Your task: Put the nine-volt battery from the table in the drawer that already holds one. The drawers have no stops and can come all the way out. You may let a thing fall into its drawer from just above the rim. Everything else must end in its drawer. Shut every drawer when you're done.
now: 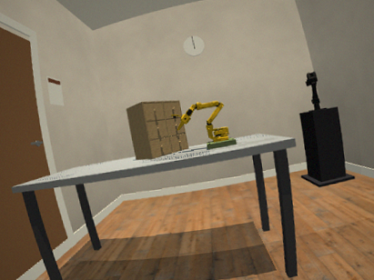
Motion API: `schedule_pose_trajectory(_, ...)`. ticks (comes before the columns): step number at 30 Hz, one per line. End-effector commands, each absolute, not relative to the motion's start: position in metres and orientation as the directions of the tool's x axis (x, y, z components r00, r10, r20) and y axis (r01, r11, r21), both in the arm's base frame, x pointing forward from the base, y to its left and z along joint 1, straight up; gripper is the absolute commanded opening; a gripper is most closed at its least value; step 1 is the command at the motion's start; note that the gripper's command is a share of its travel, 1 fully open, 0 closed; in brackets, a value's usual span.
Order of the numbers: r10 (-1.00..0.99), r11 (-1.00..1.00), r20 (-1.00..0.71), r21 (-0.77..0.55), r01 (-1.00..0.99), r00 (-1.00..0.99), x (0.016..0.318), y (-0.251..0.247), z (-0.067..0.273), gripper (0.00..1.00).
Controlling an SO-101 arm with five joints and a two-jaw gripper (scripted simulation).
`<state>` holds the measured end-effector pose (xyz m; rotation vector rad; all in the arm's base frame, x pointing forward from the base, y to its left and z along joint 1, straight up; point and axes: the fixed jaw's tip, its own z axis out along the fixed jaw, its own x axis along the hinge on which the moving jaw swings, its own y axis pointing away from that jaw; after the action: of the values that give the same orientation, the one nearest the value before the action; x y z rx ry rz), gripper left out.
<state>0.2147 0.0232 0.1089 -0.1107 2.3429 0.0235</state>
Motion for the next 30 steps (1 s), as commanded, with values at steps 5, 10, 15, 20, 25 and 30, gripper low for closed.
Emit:
schedule_pose_trajectory(5, -0.084, 0.996, -0.659, -0.023, -0.092, -0.747, 0.195, 0.021, 0.11, 0.21)
schedule_pose_trajectory(10, -0.089, 0.995, -0.598, -0.023, -0.094, -0.796, 0.178, 0.019, 0.106, 0.21)
schedule_pose_trajectory(15, -0.094, 0.995, -0.534, -0.023, -0.097, -0.84, 0.16, 0.017, 0.103, 0.21)
schedule_pose_trajectory(20, -0.096, 0.995, -0.497, -0.022, -0.098, -0.862, 0.149, 0.017, 0.102, 0.21)
schedule_pose_trajectory(25, -0.096, 0.995, -0.497, -0.022, -0.098, -0.862, 0.149, 0.017, 0.102, 0.21)
schedule_pose_trajectory(30, -0.096, 0.995, -0.497, -0.022, -0.098, -0.862, 0.149, 0.017, 0.102, 0.21)
